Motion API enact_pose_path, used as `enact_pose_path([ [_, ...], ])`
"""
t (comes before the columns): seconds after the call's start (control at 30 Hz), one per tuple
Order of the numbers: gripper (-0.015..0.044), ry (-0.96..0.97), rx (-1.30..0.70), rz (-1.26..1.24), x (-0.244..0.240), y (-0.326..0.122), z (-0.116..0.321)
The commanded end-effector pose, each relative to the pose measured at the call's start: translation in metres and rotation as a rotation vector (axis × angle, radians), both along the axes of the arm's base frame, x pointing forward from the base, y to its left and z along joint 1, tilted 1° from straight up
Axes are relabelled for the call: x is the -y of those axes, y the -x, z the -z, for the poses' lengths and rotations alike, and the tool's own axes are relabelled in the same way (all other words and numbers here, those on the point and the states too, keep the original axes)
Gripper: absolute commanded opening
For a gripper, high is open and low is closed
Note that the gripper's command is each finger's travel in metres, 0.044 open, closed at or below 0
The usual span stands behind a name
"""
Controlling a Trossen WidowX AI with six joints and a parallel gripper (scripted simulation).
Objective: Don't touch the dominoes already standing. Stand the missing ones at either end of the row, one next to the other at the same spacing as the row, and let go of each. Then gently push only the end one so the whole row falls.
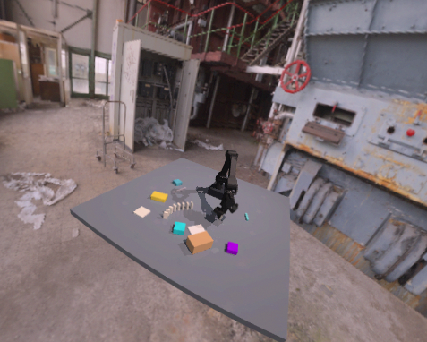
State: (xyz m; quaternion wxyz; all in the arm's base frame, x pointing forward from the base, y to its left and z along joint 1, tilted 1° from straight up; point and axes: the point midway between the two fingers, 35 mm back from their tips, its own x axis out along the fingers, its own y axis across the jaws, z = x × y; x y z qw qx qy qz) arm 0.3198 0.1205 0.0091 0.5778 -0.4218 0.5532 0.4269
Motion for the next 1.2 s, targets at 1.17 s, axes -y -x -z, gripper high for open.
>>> enact_pose_path([
  [1.17, 0.0107, -0.001, -0.001, 0.093, 0.012, 0.001, -0.134],
])
